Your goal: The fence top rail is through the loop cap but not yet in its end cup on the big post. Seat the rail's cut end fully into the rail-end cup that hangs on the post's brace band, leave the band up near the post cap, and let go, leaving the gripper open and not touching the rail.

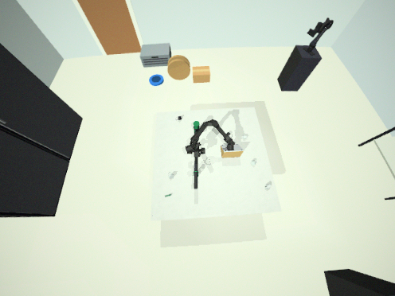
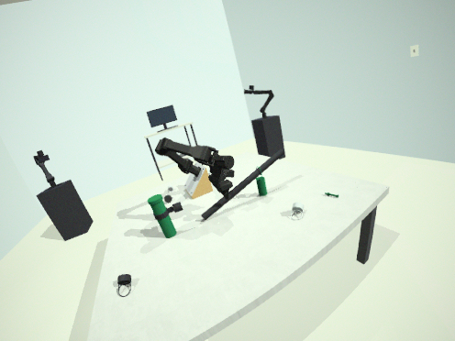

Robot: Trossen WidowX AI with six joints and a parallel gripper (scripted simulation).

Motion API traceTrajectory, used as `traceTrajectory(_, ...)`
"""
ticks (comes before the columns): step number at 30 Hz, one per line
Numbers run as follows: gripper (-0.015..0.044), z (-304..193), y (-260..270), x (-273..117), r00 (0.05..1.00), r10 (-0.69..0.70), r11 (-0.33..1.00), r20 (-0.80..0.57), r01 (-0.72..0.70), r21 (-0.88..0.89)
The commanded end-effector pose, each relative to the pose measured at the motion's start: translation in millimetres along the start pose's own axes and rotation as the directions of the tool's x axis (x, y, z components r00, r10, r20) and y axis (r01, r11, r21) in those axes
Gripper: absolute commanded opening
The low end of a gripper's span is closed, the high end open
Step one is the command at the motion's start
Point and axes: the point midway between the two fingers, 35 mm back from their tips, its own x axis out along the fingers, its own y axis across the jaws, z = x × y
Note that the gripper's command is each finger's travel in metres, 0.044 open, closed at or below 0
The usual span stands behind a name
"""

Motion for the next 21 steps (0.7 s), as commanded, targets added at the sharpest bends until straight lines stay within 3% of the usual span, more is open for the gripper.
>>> traceTrajectory(1,0.044,-0.9,1.1,8.3,1.0,0.004,1.0,-0.005,-0.004,-0.004)
traceTrajectory(21,0.044,-1.7,1.7,40.7,1.0,0.004,1.0,-0.007,-0.004,-0.004)
